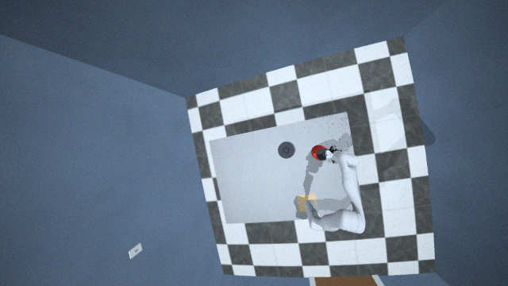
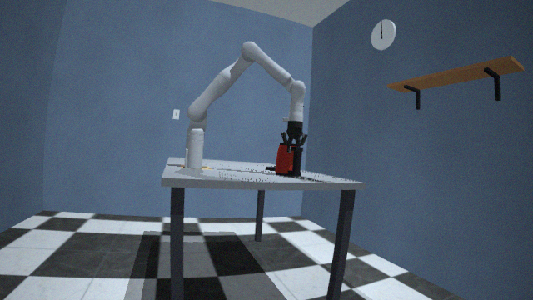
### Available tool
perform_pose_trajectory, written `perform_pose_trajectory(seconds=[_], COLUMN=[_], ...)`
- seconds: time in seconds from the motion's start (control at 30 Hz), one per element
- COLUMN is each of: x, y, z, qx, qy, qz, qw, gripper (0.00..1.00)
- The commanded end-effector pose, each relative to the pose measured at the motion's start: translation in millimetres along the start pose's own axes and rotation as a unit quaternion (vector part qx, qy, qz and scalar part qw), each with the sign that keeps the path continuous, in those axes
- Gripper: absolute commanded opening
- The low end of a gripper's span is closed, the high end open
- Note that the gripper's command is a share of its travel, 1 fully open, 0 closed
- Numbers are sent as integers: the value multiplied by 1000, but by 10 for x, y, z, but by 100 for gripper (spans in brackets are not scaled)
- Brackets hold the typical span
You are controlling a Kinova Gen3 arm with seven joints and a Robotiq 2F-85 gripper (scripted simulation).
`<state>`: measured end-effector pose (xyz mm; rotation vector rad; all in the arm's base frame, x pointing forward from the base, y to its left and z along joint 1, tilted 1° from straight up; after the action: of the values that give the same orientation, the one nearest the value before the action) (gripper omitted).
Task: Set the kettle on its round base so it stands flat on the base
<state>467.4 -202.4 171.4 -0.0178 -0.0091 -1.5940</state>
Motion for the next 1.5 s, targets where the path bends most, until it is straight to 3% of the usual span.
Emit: perform_pose_trajectory(seconds=[0.0, 1.47], x=[1, 1], y=[2, 3], z=[6, 79], qx=[1, 1], qy=[0, 0], qz=[0, 0], qw=[1000, 1000], gripper=[0, 0])
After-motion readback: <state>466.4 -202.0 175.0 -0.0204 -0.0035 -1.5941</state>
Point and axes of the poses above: the point where the finger pads meet when closed, its own z axis back along the fingers, its own y axis across the jaws, x = y × z, the point moved 4 cm from there along z, back along the fingers, and after that the axes turned 2 degrees about z, right-handed, at the moved point
